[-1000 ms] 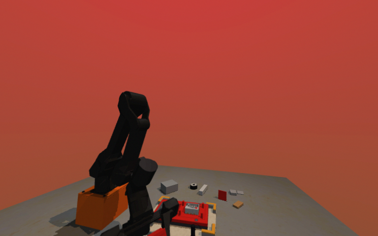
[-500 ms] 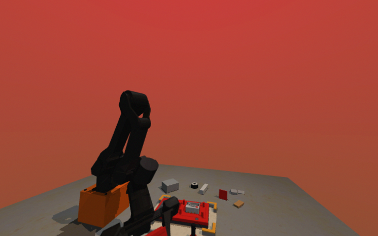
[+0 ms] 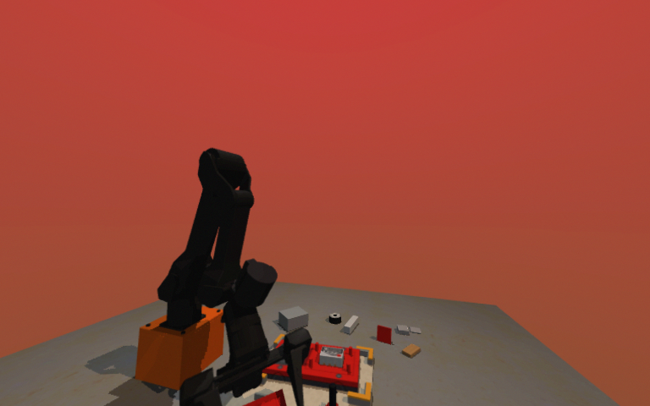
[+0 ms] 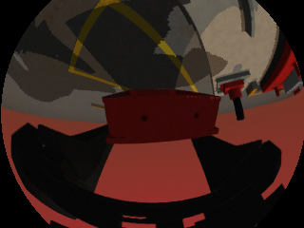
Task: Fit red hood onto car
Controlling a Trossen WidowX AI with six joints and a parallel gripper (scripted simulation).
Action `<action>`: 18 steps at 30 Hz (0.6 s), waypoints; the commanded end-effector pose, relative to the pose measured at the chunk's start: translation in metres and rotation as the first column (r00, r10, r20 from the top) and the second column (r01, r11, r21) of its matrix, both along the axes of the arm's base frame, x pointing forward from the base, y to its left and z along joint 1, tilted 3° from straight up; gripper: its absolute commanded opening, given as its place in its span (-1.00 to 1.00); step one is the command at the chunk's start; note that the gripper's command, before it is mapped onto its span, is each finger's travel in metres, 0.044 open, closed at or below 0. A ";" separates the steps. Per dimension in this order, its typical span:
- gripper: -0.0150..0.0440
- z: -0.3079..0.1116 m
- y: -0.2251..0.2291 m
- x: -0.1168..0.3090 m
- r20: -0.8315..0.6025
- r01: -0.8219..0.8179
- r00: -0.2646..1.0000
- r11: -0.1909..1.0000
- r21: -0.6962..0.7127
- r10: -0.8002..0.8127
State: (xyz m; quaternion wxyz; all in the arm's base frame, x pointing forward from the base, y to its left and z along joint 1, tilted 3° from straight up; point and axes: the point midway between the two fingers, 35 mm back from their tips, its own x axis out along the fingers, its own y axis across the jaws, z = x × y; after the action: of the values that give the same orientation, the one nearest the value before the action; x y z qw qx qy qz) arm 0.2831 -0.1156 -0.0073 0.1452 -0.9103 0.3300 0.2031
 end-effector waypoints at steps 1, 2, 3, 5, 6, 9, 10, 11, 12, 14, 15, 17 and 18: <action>1.00 0.015 0.010 -0.004 -0.015 -0.007 1.000 1.000 -0.010 0.007; 1.00 0.019 0.012 -0.005 -0.019 -0.010 1.000 1.000 -0.013 0.010; 1.00 0.023 0.014 -0.006 -0.023 -0.012 1.000 1.000 -0.016 0.012; 1.00 0.030 0.019 -0.009 -0.031 -0.018 0.999 1.000 -0.023 0.017; 1.00 0.033 0.021 -0.011 -0.035 -0.020 0.999 0.999 -0.026 0.020; 1.00 0.043 0.028 -0.018 -0.046 -0.029 0.999 0.999 -0.037 0.027; 1.00 0.046 0.030 -0.021 -0.050 -0.032 0.998 0.999 -0.041 0.029; 1.00 0.049 0.032 -0.024 -0.054 -0.034 0.998 0.998 -0.045 0.032; 1.00 0.052 0.034 -0.026 -0.057 -0.037 0.998 0.998 -0.049 0.035; 1.00 0.057 0.037 -0.033 -0.064 -0.043 0.997 0.997 -0.057 0.040; 1.00 0.060 0.039 -0.036 -0.068 -0.046 0.997 0.997 -0.061 0.042; 1.00 0.064 0.042 -0.043 -0.075 -0.052 0.996 0.996 -0.070 0.047; 1.00 0.066 0.043 -0.047 -0.078 -0.056 0.996 0.996 -0.075 0.050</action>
State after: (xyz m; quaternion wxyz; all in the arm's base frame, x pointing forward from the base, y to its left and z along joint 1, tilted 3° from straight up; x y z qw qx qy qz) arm 0.2522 -0.0776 0.0541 0.1034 -0.9157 0.3189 0.2216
